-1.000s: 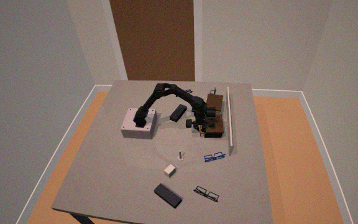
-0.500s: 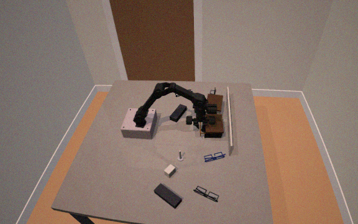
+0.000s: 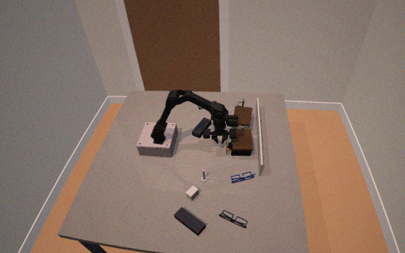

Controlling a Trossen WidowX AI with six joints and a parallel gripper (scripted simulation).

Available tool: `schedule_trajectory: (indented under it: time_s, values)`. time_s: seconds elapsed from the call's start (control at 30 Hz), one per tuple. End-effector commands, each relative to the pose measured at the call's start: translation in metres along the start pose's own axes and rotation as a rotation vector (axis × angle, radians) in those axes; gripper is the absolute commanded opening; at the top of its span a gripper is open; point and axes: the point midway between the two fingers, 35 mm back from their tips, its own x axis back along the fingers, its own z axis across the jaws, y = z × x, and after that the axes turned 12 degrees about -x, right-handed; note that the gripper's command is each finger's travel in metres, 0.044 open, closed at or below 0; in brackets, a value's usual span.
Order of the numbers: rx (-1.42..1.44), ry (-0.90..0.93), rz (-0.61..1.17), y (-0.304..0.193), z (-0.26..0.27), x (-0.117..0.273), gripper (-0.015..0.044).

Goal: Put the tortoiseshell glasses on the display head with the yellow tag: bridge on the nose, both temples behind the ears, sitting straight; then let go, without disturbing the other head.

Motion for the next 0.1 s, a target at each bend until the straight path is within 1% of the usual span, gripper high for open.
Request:
schedule_trajectory:
  time_s: [0.0,0.07]
  values:
    - [0.003,0.002,0.004,-0.0037,0.0145,0.0059,0.0107]
    - [0.003,0.002,0.004,-0.0040,0.0160,0.0066,0.0107]
